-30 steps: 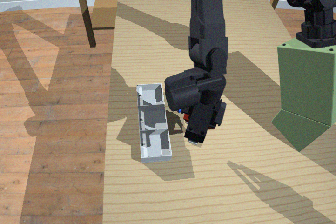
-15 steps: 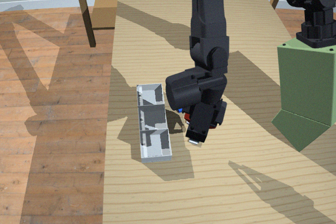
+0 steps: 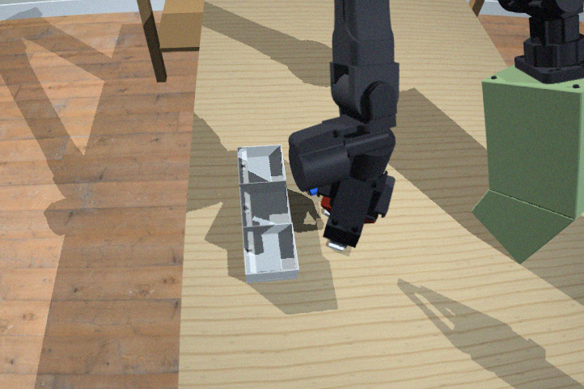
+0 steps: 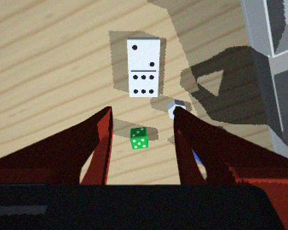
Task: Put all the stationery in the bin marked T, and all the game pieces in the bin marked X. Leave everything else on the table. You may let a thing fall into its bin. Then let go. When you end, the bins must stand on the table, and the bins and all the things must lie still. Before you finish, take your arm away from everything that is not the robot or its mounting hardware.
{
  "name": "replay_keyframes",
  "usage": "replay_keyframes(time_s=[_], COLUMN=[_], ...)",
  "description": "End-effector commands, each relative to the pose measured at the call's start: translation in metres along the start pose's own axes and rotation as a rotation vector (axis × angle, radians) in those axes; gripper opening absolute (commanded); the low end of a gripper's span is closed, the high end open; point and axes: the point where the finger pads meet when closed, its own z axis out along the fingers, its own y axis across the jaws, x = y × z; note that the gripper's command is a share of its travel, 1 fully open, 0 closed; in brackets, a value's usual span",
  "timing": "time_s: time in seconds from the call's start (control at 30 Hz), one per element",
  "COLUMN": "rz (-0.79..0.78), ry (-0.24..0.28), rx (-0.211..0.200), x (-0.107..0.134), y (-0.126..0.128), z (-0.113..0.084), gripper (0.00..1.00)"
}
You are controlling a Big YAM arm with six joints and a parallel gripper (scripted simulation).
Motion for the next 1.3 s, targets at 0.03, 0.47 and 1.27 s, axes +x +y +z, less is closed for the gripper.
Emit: replay_keyframes(time_s=[0.03,0.47,1.27], rz=[0.005,0.007,0.000], ry=[-0.014,-0.008,-0.007], rx=[0.012,0.005,0.004], x=[-0.005,-0.002,-0.002], y=[-0.005,-0.004,-0.001], z=[-0.004,0.032,0.070], gripper=[0.39,0.39,0.39])
